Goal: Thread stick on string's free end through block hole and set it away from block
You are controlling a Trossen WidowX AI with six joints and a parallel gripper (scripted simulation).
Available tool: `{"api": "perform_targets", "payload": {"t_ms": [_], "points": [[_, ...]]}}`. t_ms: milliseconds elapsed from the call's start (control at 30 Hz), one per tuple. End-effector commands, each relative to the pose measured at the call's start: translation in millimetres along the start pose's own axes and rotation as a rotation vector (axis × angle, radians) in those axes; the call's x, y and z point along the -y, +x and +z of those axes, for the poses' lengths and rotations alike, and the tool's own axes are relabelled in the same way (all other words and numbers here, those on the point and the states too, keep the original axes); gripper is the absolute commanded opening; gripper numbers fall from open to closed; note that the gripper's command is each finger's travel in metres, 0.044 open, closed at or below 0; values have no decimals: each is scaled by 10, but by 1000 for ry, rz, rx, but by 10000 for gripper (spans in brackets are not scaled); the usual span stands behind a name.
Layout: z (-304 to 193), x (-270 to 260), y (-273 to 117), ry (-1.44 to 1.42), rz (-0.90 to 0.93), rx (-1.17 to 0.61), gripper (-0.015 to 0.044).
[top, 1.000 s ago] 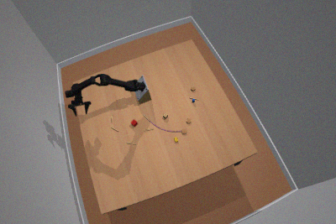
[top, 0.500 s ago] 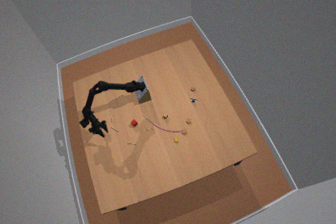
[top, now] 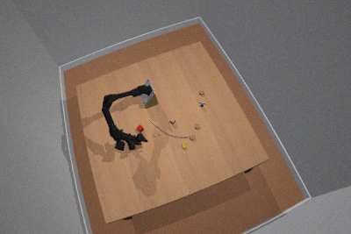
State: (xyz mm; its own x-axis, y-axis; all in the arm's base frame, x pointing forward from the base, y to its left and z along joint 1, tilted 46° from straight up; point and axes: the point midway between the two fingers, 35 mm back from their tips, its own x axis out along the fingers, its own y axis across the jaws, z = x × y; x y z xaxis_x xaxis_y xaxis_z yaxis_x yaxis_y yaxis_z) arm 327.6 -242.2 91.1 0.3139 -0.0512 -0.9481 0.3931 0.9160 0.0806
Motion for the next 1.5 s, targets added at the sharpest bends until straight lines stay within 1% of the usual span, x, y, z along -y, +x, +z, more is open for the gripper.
{"api": "perform_targets", "payload": {"t_ms": [0,167,300,433,567,633,1167,1400,1433,1467], "points": [[-251,-434,449,-323,-54,-155,440],[-674,-957,898,-784,-126,-354,440],[-1088,-1299,1164,-1178,-189,-525,440],[-1501,-1545,1326,-1581,-264,-697,440],[-1875,-1707,1401,-1985,-362,-877,440],[-1982,-1746,1410,-2112,-399,-937,440],[-1995,-1755,1409,-2119,-400,-939,440],[-1995,-1755,1409,-2119,-400,-939,256],[-1995,-1755,1409,-2119,-400,-939,237],[-1995,-1755,1409,-2119,-400,-939,237]]}}
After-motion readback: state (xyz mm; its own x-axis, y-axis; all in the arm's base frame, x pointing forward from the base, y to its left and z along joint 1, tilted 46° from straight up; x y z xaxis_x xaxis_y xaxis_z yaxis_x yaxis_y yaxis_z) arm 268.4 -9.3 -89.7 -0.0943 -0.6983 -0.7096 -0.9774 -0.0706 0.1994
